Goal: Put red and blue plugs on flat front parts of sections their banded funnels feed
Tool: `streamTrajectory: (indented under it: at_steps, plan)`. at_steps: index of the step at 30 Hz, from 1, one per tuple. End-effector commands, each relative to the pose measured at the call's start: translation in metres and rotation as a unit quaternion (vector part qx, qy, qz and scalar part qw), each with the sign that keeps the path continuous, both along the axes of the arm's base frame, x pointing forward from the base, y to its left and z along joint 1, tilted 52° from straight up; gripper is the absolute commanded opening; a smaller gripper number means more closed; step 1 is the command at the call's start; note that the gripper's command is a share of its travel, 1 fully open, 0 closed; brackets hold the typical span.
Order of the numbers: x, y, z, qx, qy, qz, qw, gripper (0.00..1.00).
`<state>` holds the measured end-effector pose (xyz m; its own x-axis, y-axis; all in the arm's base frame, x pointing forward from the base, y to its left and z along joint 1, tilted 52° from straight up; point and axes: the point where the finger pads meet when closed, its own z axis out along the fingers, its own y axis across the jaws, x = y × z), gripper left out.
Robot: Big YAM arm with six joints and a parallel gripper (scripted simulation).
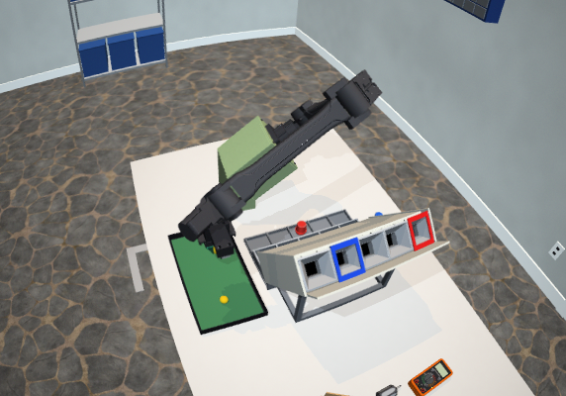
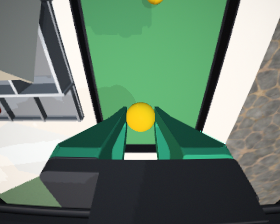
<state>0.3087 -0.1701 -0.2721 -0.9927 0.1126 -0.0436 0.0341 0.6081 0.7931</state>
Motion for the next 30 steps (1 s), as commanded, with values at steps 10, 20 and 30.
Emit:
streamTrajectory:
  at_steps: [10,20,30]
  plan:
    - [0.0201,-0.0223,0.0053,-0.023,-0.027,0.006,0.999,0.00]
    - [0.0201,-0.0223,0.0053,-0.022,-0.027,0.006,0.999,0.00]
    - [0.0219,-0.0242,0.0084,-0.024,-0.028,0.005,0.999,0.00]
